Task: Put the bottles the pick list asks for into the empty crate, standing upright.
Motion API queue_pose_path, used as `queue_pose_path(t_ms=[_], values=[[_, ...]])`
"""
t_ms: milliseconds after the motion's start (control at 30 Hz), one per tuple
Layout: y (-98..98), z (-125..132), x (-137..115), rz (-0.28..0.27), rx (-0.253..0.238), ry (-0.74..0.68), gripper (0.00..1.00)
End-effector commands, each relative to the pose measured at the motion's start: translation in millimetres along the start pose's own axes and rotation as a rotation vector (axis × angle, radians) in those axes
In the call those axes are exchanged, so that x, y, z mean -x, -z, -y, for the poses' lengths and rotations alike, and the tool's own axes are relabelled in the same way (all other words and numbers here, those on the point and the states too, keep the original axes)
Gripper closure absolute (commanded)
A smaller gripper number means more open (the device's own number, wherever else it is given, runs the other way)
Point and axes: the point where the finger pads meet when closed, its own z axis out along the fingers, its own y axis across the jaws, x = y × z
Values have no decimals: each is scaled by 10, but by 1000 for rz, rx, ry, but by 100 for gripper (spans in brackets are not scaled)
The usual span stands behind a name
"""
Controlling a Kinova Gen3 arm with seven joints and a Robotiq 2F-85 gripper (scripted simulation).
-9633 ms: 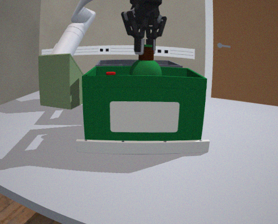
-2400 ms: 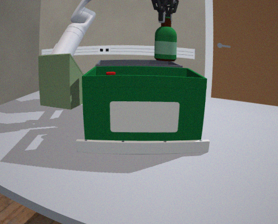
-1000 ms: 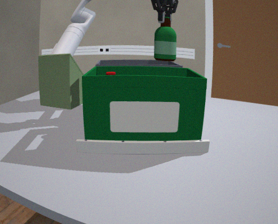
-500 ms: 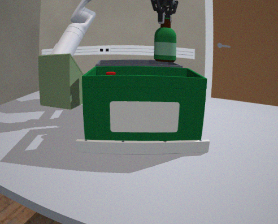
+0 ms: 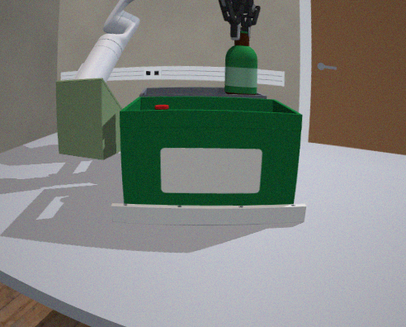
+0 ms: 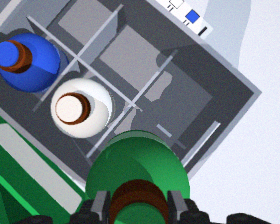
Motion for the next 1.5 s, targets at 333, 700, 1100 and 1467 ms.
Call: queue_pose_path(t_ms=[333,700,1100,1467], values=[[-114,2,4,2,0,0,90],[-204,2,4,2,0,0,90],[-303,2,5,2,0,0,90],[-414,2,5,2,0,0,90]])
